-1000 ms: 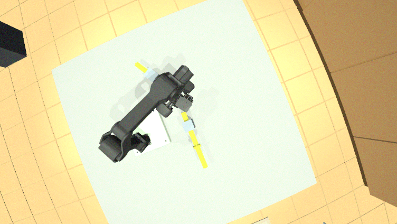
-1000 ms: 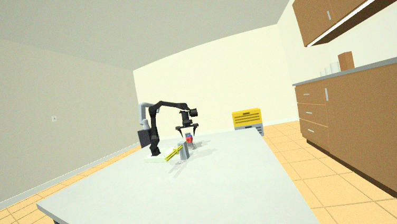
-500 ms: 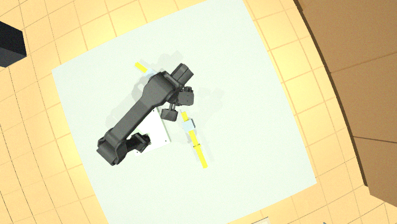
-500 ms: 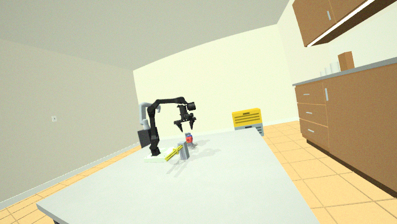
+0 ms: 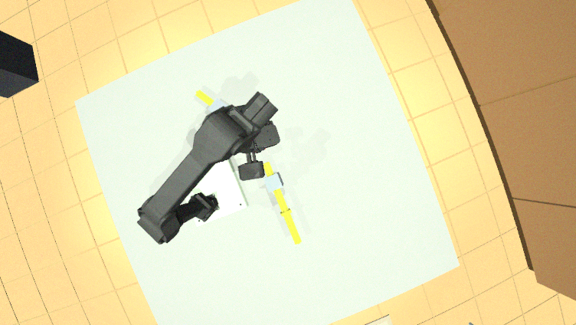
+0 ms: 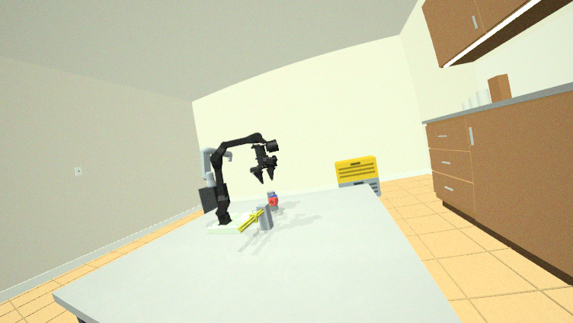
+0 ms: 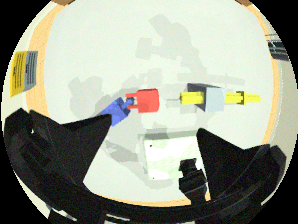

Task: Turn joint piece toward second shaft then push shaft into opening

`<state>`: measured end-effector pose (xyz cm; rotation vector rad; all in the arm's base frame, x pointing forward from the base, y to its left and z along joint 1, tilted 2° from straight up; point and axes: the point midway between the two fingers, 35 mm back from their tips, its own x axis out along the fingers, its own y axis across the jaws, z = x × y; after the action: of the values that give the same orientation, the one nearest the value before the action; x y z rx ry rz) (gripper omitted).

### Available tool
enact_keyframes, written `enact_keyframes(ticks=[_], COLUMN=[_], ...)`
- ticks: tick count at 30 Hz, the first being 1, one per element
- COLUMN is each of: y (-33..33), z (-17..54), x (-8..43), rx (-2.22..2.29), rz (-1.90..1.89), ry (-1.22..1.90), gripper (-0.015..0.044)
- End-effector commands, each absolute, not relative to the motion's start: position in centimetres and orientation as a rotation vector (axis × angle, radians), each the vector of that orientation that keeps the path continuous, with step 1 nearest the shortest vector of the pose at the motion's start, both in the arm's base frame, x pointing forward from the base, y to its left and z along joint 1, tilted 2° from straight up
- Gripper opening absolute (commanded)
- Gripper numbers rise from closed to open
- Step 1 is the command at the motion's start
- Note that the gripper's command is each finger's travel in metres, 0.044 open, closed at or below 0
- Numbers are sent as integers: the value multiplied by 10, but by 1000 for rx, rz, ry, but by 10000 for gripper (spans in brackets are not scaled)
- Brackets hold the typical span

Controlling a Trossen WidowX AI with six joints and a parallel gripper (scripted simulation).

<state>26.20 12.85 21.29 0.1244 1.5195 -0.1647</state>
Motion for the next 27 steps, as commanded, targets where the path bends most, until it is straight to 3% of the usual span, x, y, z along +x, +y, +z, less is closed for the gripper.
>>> enact_keyframes(ticks=[1, 3, 20, 27], y=[129, 128, 23, -30], z=[218, 219, 188, 174], x=[261, 261, 300, 303], rx=[123, 130, 519, 703], rz=[-146, -158, -555, -743], ry=[1511, 1507, 1451, 1398], gripper=[440, 440, 0, 0])
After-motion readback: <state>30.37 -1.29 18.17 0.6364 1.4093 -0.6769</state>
